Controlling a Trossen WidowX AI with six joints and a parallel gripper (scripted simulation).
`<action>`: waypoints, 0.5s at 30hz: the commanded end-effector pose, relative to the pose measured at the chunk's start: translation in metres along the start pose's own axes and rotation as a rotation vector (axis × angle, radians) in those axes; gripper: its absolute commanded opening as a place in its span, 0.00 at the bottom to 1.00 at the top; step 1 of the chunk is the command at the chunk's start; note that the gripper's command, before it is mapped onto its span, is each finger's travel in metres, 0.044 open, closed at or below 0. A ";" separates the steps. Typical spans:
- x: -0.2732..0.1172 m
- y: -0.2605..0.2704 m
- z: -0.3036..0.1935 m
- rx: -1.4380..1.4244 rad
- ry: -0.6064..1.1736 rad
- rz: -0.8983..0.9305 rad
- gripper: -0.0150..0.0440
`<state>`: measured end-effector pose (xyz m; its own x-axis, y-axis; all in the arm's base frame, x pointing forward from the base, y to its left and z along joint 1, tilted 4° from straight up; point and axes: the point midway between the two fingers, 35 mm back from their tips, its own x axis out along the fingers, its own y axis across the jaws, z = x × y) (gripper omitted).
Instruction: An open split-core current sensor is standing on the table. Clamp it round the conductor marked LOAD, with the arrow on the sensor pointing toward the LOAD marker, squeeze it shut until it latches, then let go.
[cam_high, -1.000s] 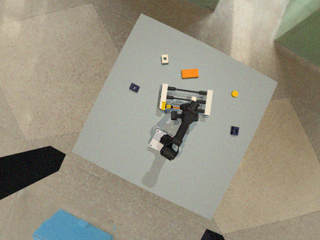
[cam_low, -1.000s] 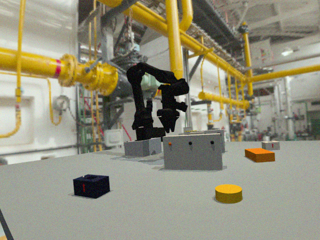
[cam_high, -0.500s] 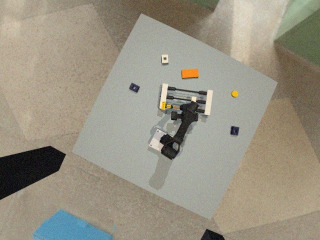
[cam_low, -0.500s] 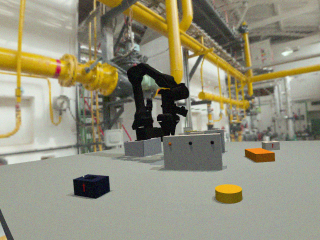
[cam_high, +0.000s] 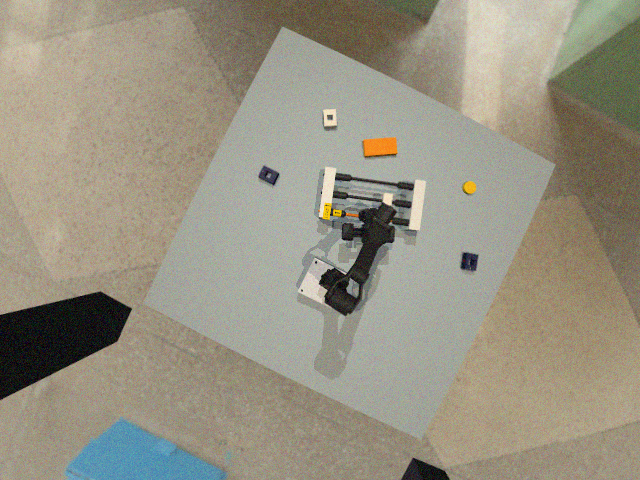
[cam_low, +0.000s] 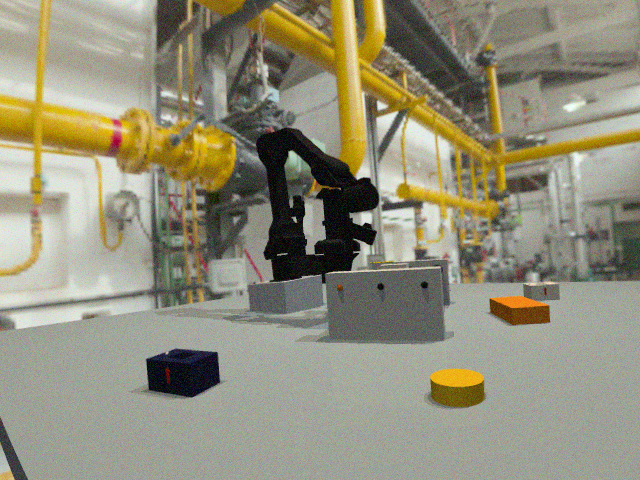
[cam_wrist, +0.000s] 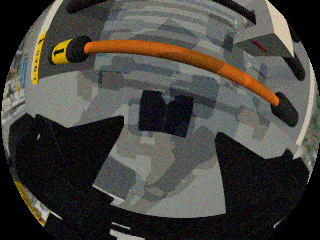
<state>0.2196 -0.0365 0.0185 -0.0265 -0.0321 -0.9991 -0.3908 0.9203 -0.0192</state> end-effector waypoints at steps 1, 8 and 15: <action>0.010 0.001 -0.003 -0.006 0.012 0.001 1.00; 0.016 0.001 -0.003 -0.006 0.012 0.001 1.00; 0.011 0.001 -0.002 0.000 0.003 0.001 0.72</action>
<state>0.2173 -0.0367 0.0068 -0.0306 -0.0317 -0.9990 -0.3910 0.9202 -0.0173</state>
